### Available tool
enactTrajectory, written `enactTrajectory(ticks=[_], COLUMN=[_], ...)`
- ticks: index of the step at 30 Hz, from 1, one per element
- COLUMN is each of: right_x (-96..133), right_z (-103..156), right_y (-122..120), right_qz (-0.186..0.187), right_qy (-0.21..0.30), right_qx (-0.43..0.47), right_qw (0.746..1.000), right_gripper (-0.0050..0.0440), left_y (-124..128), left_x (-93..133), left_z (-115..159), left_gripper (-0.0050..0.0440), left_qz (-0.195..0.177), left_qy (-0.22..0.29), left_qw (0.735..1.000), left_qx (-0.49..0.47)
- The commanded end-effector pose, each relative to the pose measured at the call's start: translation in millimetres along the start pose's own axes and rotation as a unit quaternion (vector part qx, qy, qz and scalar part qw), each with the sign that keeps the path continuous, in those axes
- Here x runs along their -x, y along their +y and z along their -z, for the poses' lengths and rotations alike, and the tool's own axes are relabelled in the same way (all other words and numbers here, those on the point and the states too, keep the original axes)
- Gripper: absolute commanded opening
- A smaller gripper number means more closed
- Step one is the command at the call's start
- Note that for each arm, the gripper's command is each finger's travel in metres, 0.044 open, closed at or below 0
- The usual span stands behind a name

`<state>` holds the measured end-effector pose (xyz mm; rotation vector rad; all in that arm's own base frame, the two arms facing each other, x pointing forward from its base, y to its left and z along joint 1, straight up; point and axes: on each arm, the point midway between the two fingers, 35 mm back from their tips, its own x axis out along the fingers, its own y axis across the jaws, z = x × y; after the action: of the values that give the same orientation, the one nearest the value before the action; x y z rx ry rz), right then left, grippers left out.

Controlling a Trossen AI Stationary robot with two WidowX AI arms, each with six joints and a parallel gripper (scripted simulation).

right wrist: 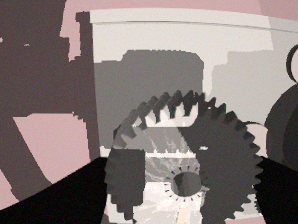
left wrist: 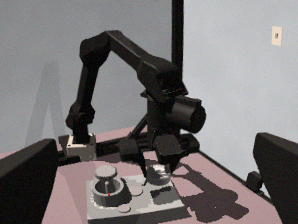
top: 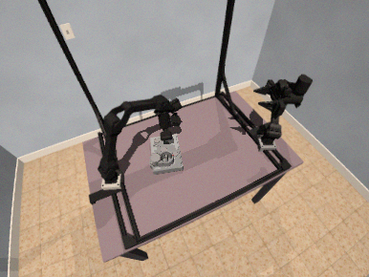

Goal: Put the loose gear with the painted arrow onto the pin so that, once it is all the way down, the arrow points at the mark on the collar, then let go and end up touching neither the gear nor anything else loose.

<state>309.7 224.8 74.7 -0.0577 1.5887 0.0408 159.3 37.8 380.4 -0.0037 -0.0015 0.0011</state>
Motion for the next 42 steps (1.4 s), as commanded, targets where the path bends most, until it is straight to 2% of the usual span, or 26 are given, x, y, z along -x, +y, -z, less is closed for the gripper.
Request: enactTrajectory(ticks=[1,4,9,18,20,27,35,37,42], right_x=[8,8,9,9,9,9,9,9,9], right_z=[-1,-1,-2,-3,-3,-2,-1,-1,0], right_y=[1,0,-11,-29,-29,-43,-59,-59,-69], right_qz=[-0.005,-0.005,-0.006,-0.007,-0.007,-0.008,-0.009,-0.009,-0.01], right_qy=[-0.009,-0.009,-0.009,-0.008,-0.008,-0.007,-0.006,-0.006,-0.005], right_qx=[-0.001,-0.01,-0.094,-0.248,-0.248,-0.364,-0.489,-0.489,-0.563], right_qw=[1.0,1.0,0.996,0.969,0.969,0.932,0.872,0.872,0.826], right_gripper=[0.0,0.0,0.0,0.0,0.0,0.0,0.0,0.0,0.0], left_y=[0,0,0,0,0,0,0,0,0], left_x=[0,0,0,0,0,0,0,0,0], left_z=[0,0,0,0,0,0,0,0,0], left_gripper=[0.04,0.04,0.04,0.04,0.04,0.04,0.04,0.04,0.04], left_qz=[0.0,0.0,0.0,0.0,0.0,0.0,0.0,0.0,0.0], left_qy=[0.0,0.0,0.0,0.0,0.0,0.0,0.0,0.0,0.0], left_qw=[1.0,1.0,1.0,1.0,1.0,1.0,1.0,1.0,1.0], left_qx=[-0.001,-0.001,-0.001,-0.001,-0.001,-0.001,-0.001,-0.001,-0.001])
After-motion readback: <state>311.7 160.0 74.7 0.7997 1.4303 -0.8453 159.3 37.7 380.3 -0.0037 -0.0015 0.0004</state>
